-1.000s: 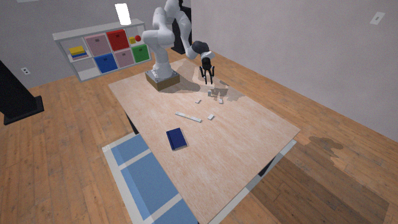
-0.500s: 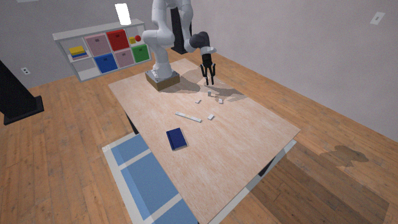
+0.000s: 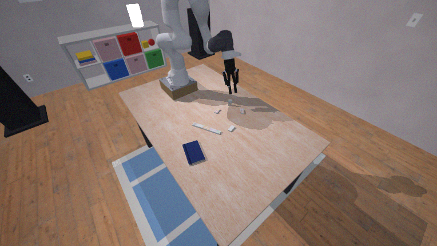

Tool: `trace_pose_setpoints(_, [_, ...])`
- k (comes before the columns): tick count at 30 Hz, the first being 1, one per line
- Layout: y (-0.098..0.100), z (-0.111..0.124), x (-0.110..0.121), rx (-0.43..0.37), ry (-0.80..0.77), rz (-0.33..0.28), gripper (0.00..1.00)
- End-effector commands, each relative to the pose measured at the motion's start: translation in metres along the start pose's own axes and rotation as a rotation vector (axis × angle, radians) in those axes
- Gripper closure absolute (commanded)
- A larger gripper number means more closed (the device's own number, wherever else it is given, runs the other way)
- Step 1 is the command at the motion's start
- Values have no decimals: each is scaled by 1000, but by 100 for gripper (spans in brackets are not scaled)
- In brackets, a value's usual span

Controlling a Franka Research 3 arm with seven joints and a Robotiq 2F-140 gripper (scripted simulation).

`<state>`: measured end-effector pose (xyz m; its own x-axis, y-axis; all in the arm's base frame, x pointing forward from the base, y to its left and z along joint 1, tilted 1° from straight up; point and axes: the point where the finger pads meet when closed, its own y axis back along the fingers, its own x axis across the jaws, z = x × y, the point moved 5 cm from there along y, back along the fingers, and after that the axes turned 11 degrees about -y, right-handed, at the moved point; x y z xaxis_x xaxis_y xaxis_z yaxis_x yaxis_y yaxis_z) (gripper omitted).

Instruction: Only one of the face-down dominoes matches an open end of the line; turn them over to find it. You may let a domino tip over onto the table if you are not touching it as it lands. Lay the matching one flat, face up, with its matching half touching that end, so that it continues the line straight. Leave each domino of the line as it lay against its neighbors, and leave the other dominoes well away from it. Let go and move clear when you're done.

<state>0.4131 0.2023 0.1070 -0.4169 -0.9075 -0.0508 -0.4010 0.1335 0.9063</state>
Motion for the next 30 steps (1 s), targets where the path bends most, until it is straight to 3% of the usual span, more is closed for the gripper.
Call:
trace_pose_setpoints(1, [0,-10,2,-133,220,42,67])
trace_pose_setpoints(13, [-4,-26,1,-322,257,22,67])
trace_pose_setpoints(15, [-4,-26,1,-322,257,22,67])
trace_pose_setpoints(30, [-10,-40,-2,-555,397,8,67])
